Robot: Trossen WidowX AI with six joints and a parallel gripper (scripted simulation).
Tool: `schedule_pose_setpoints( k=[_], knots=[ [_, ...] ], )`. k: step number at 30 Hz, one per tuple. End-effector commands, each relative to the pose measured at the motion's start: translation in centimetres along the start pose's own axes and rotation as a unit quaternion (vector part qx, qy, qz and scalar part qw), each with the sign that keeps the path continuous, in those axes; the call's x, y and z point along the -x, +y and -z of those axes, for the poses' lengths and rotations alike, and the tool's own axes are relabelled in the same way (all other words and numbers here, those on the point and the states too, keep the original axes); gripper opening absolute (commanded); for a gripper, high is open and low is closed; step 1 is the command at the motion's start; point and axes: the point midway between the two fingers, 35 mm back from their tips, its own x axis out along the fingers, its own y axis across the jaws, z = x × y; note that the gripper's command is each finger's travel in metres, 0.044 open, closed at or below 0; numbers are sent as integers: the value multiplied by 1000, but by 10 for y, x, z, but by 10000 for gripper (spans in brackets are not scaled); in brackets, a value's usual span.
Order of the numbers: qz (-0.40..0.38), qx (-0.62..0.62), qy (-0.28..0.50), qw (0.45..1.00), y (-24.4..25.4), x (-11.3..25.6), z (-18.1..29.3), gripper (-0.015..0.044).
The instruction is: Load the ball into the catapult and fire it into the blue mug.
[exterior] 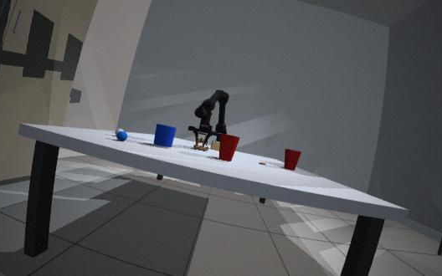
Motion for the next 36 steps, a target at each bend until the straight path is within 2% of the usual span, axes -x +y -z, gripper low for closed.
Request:
schedule_pose_setpoints(
  k=[1,14,16,18,21,23,24,25,31,36],
  knots=[
    [0,0,-1,1000,0,1,0,0],
    [0,0,-1,1000,0,1,0,341],
    [0,0,-1,1000,-1,11,-2,394],
    [0,0,-1,1000,-2,41,-4,440],
    [0,0,0,1000,-1,90,-1,440],
    [0,0,0,1000,0,101,0,440],
    [0,0,0,1000,0,101,0,440],
    [-1,2,1,1000,-1,82,-1,440],
    [1,-4,-3,1000,1,97,2,440],
    [1,-4,-3,1000,0,86,1,440]
  ],
)
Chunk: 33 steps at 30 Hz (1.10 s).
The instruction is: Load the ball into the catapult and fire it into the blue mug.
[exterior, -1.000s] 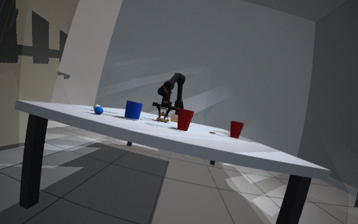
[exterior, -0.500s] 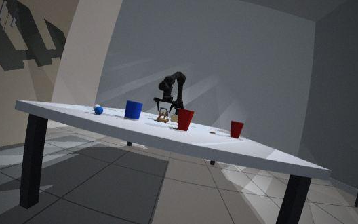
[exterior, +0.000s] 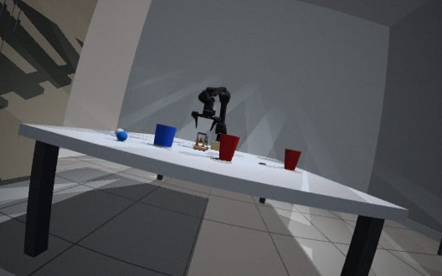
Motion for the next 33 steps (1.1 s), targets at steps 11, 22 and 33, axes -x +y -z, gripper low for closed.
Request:
schedule_pose_setpoints(
  k=[11,22,33],
  knots=[
    [1,-4,-3,1000,0,-46,-1,440],
    [1,-4,-3,1000,-1,-64,-2,440],
    [1,-4,-3,1000,-1,-82,-1,440]
  ],
)
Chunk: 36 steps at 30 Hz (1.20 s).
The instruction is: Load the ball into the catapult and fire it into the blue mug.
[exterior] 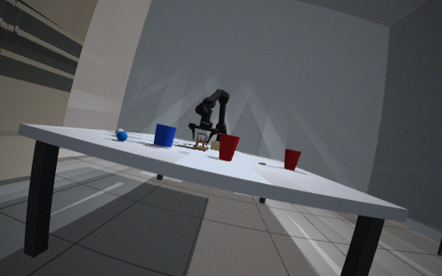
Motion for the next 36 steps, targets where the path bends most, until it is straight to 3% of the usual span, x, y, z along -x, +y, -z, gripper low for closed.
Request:
schedule_pose_setpoints(
  k=[1,11,22,28,32,36],
  knots=[
    [-2,-2,2,1000,1,-8,2,440],
    [-2,-2,2,1000,2,-19,3,440],
    [-1,0,1,1000,1,-17,1,151],
    [-1,0,1,1000,1,-17,1,111],
    [-1,0,1,1000,1,22,0,6],
    [-2,0,1,1000,1,33,1,0]
  ],
)
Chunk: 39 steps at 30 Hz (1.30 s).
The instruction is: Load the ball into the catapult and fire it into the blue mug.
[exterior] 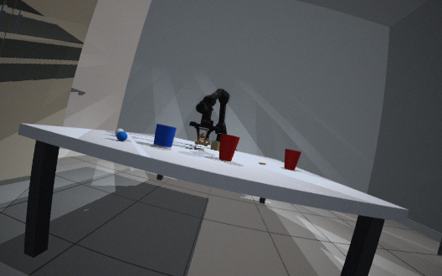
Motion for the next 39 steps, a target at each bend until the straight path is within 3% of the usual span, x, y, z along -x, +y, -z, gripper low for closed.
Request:
schedule_pose_setpoints(
  k=[1,19,39],
  knots=[
    [8,-4,-14,1000,-3,18,-5,0],
    [4,-278,-15,960,-15,16,-2,0],
    [5,-281,-15,960,-20,-4,-3,0]
  ],
)
